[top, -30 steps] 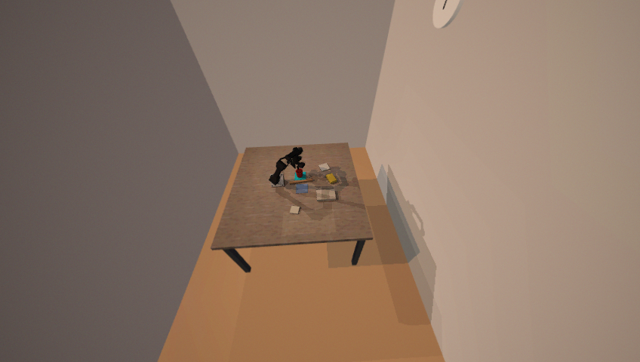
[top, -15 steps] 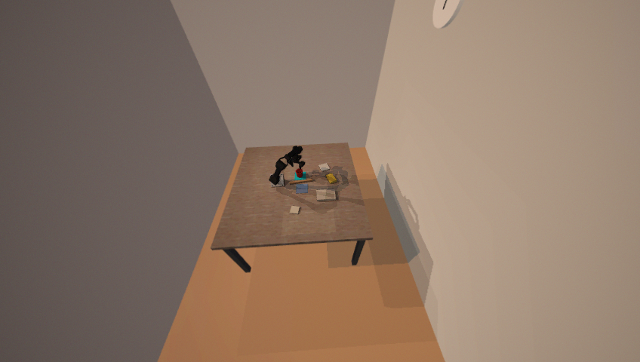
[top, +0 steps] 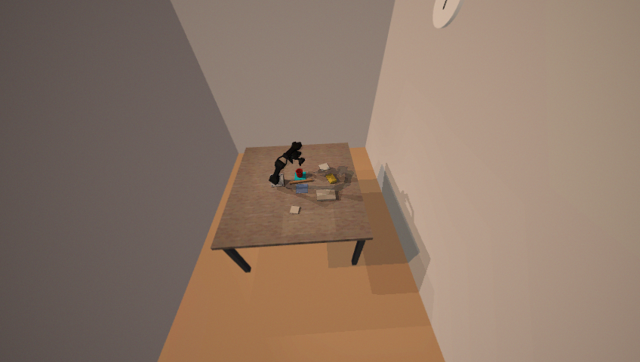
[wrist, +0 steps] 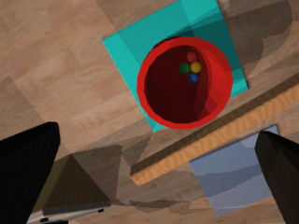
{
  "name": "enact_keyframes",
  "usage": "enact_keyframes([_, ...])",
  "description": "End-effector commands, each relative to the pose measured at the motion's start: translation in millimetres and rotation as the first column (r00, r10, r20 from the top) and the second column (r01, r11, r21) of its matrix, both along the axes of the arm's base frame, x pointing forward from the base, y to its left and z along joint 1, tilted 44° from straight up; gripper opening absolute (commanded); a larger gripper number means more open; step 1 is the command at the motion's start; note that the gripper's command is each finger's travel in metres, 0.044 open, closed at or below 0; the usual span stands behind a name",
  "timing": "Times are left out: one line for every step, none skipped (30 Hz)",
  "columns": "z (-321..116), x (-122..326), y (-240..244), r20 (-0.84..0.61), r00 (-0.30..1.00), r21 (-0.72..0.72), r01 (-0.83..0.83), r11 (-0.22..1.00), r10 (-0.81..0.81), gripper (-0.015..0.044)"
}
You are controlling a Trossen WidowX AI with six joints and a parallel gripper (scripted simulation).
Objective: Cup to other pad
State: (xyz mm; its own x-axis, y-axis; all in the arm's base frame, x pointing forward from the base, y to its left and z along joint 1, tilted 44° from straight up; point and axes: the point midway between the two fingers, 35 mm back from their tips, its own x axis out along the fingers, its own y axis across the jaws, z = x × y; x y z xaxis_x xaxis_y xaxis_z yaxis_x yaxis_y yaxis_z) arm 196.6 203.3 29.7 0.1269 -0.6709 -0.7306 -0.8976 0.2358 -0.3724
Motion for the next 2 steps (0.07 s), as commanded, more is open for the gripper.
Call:
enact_keyframes([-0.7, 0.0, -0.9, -0.001, 1.0, -0.002, 0.001, 1.0, -0.001, 0.044])
enact_keyframes([-0.7, 0.0, -0.9, -0.001, 1.0, -0.002, 0.001, 1.0, -0.001, 0.044])
